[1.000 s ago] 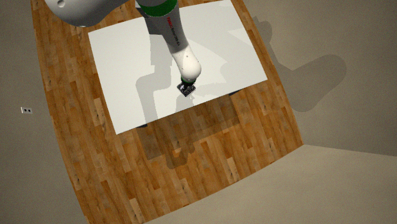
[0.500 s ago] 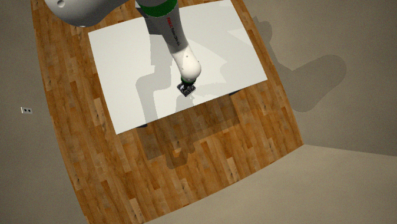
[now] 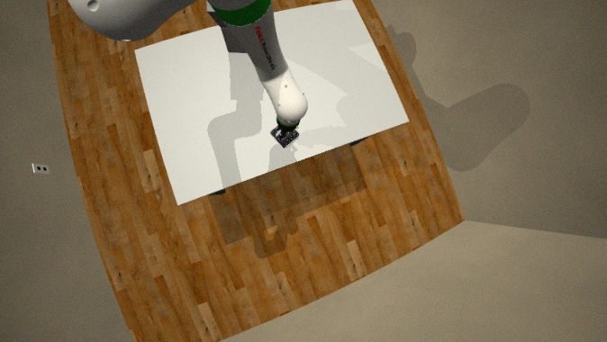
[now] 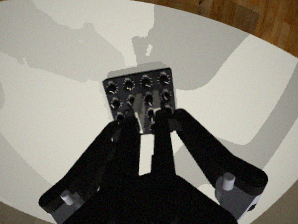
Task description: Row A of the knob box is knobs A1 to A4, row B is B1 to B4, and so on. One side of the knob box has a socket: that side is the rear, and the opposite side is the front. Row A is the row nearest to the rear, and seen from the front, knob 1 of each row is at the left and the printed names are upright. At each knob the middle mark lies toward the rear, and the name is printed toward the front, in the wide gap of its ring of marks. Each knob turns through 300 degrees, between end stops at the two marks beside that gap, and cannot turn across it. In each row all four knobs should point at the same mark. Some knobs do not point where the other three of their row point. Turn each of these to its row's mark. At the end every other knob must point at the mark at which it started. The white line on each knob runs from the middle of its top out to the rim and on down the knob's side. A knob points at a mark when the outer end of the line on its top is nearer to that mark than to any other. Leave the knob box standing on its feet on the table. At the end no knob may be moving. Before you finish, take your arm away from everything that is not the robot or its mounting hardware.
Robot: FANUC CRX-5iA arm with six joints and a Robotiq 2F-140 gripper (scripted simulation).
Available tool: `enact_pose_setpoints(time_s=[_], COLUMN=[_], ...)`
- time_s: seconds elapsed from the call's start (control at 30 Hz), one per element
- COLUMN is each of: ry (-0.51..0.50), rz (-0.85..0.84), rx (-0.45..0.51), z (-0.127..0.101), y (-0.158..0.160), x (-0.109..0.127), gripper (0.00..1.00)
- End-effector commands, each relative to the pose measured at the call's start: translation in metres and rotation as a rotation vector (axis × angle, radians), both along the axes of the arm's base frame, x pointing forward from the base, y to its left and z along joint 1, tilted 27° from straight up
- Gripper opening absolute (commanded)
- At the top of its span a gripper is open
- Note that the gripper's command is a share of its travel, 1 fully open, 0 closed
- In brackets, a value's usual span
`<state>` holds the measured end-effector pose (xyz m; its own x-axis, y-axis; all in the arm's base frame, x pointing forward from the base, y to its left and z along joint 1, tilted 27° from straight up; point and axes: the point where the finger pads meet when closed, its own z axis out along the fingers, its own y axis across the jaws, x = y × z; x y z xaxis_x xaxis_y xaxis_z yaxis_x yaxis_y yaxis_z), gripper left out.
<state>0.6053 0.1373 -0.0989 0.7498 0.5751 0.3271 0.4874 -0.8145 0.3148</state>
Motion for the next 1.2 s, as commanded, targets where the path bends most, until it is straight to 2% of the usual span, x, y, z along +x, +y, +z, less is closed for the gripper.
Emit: enact_pose_setpoints(time_s=[0.0,0.17,0.2,1.17], ry=[0.000,0.000,0.000,0.000], rz=[0.000,0.000,0.000,0.000], rx=[0.000,0.000,0.000,0.000], z=[0.0001,0.0001,0.0001,0.0001], y=[0.0001,0.0001,0.0001,0.0001], x=[0.0001,0.0001,0.0001,0.0001], gripper=[0.12,0.12,0.05,0.05])
